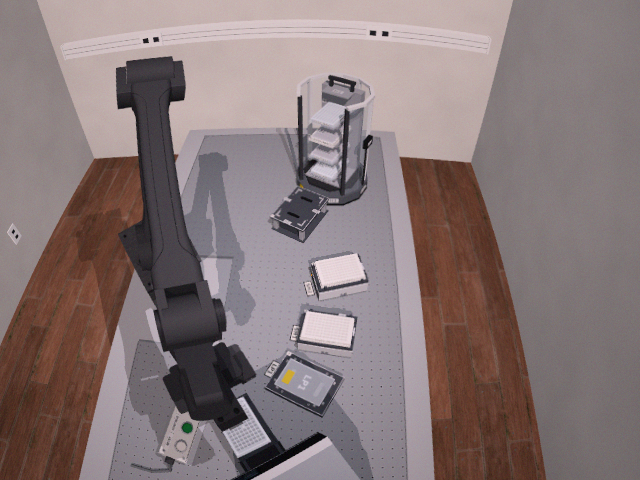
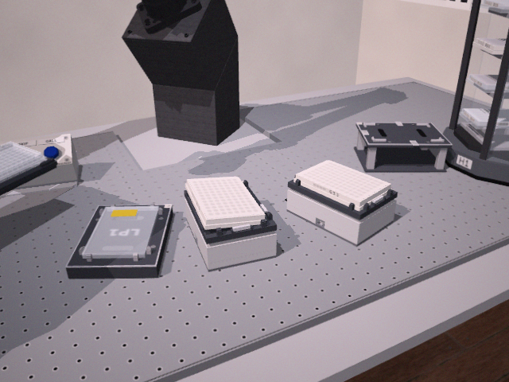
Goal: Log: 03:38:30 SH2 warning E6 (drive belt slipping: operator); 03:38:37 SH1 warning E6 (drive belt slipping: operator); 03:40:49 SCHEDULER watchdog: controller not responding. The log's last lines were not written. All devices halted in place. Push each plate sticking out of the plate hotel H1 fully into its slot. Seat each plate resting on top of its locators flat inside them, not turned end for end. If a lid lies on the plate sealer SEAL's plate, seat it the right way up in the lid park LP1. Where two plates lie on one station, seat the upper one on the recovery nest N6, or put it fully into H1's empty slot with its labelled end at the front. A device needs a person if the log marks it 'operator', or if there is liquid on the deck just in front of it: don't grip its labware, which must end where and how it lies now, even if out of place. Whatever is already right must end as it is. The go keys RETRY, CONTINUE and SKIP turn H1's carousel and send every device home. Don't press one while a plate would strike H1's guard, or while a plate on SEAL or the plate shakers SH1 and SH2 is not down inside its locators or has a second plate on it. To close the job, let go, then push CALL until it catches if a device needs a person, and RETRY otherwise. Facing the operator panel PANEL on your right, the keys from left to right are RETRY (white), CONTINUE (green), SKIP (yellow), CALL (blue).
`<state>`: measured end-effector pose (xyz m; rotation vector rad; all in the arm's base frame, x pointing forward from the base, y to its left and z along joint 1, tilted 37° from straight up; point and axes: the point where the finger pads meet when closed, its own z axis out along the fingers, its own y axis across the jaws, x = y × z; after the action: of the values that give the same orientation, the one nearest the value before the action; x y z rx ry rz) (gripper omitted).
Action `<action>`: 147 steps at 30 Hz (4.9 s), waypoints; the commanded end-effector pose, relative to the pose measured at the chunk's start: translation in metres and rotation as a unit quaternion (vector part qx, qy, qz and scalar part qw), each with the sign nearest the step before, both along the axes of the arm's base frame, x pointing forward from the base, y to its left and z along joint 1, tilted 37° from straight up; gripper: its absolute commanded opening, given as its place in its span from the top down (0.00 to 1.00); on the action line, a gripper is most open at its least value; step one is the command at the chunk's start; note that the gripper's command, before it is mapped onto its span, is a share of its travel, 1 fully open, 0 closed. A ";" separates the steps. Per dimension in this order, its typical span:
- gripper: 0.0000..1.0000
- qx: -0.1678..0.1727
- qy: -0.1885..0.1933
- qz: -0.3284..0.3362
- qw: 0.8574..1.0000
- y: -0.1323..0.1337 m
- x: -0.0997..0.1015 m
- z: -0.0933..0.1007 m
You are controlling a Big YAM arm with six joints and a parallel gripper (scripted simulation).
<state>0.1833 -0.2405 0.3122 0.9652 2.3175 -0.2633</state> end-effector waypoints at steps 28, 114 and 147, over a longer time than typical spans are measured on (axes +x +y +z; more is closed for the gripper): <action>0.00 0.004 0.001 0.004 1.000 -0.054 0.069 -0.111; 0.12 -0.005 -0.004 0.003 1.000 -0.099 0.116 -0.186; 0.16 -0.013 -0.010 0.000 1.000 -0.100 0.113 -0.179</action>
<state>0.2956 -0.3346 0.1189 0.9592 2.3272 -0.2550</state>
